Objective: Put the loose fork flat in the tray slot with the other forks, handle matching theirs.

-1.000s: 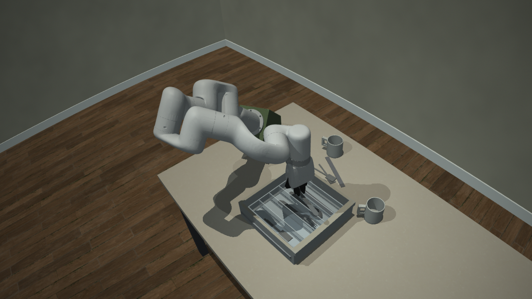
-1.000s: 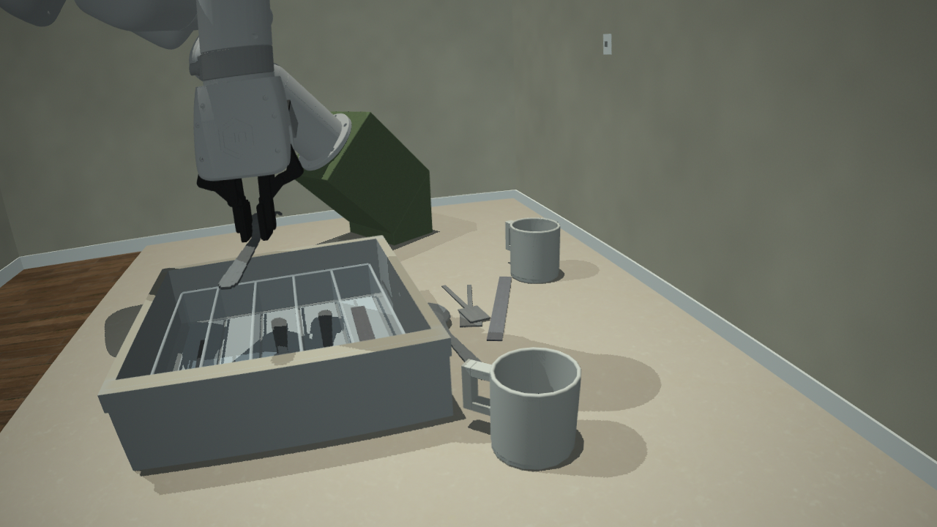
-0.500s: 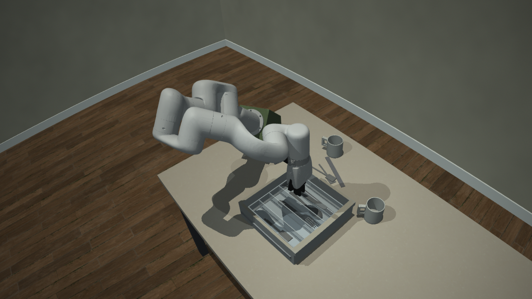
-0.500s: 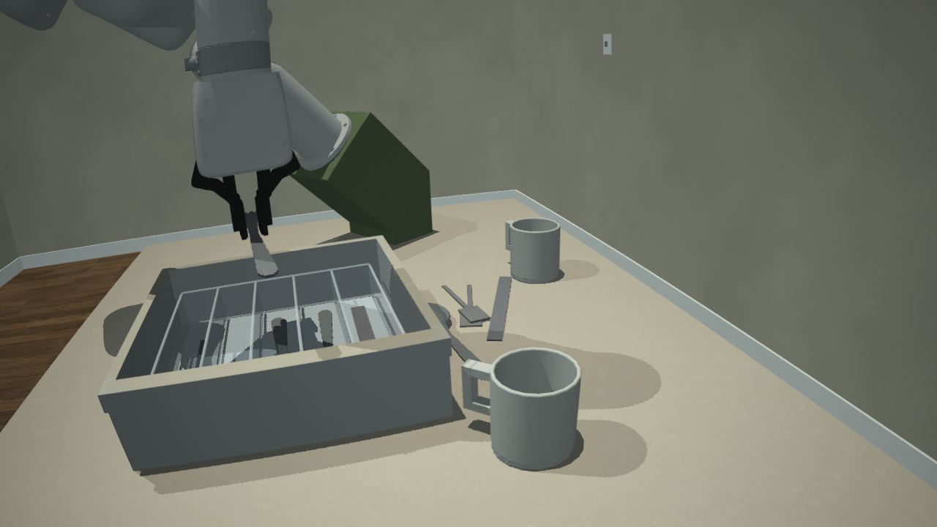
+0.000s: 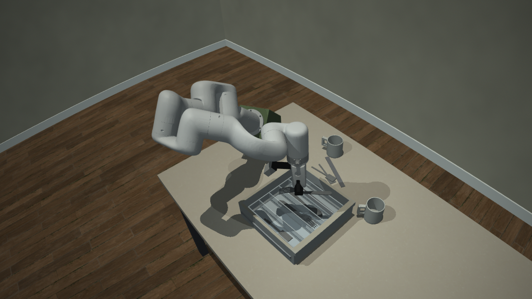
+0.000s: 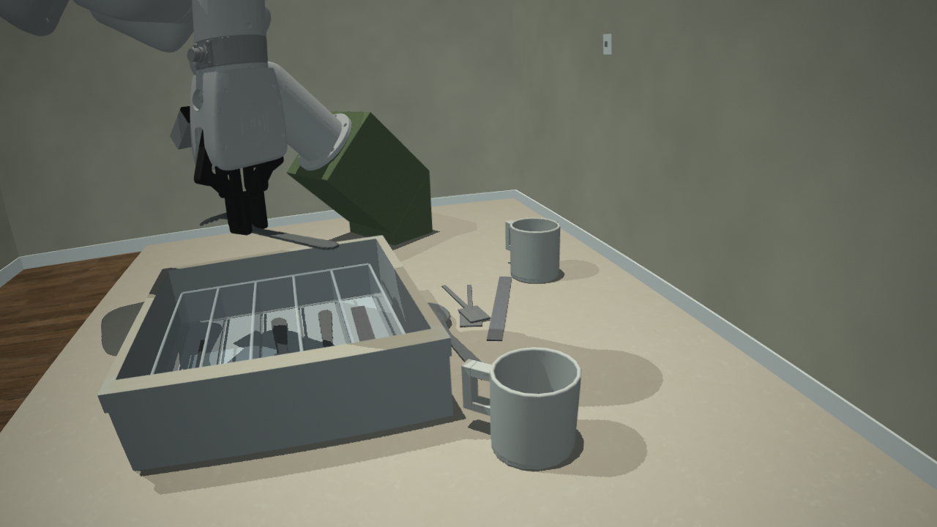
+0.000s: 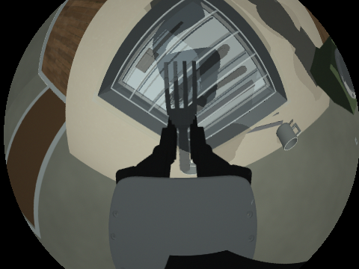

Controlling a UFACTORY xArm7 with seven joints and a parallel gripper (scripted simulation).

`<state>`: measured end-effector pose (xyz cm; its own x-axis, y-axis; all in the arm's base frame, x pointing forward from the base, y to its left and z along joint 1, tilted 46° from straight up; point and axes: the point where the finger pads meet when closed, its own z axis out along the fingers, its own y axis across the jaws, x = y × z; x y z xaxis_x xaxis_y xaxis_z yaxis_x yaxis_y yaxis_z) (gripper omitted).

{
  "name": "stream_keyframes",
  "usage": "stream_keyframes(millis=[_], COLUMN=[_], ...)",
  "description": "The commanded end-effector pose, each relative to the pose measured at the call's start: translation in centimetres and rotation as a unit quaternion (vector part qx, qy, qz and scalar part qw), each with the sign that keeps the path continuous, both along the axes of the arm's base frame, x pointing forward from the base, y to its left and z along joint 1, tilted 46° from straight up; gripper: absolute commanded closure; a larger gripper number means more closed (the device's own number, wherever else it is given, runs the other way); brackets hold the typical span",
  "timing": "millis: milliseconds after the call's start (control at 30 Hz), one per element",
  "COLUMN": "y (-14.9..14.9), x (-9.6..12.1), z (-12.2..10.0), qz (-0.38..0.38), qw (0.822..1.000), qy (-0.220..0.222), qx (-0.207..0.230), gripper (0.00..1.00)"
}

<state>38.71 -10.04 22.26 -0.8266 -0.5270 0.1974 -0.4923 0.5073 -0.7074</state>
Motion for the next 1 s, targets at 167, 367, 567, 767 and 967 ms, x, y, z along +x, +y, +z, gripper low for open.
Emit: stream_keyframes(millis=[167, 367, 567, 767, 967], y=[0.14, 0.12, 0.07, 0.02, -0.05], x=[0.07, 0.08, 0.10, 0.11, 0.11], z=[0.29, 0.15, -0.10, -0.39, -0.70], qz=[0.163, 0.251, 0.321, 0.402, 0.472], qw=[0.972, 0.931, 0.884, 0.808, 0.720], qy=[0.158, 0.245, 0.314, 0.396, 0.469], qx=[-0.060, -0.100, -0.132, -0.167, -0.197], gripper=[0.97, 0.97, 0.97, 0.97, 0.97])
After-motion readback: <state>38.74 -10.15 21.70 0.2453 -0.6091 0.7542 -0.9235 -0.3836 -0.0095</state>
